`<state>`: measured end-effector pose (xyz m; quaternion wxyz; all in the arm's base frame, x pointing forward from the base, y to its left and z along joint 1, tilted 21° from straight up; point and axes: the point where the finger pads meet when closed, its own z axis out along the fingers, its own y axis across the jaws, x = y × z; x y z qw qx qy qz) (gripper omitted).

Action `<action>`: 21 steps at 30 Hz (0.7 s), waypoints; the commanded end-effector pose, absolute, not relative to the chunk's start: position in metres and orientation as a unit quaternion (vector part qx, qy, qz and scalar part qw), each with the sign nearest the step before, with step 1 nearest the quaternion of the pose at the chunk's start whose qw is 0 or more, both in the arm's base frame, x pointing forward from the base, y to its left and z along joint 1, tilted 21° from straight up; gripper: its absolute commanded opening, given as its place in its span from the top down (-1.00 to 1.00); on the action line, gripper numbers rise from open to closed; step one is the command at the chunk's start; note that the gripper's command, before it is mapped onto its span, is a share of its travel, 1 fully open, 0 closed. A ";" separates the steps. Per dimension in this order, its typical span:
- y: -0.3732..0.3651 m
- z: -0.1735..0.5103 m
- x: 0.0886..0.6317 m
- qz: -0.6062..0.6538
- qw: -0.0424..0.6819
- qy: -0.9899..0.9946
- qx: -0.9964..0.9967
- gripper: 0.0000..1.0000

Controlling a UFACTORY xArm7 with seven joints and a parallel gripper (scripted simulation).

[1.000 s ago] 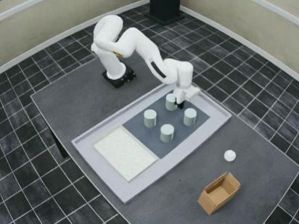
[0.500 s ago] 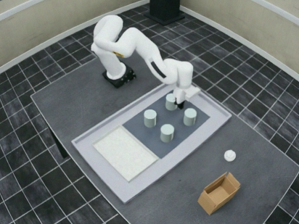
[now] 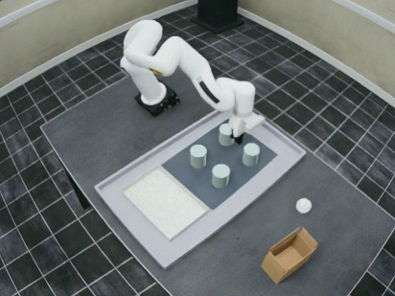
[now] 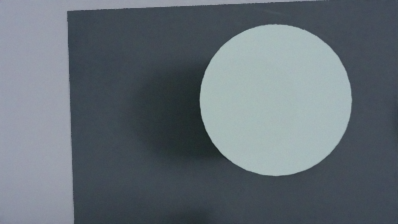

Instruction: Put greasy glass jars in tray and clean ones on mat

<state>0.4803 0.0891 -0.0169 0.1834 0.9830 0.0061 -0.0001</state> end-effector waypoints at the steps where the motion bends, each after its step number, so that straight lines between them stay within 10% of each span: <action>1: 0.091 -0.015 0.482 0.002 0.182 0.007 0.983 1.00; 21: 0.118 0.056 0.481 0.002 0.182 0.007 0.983 1.00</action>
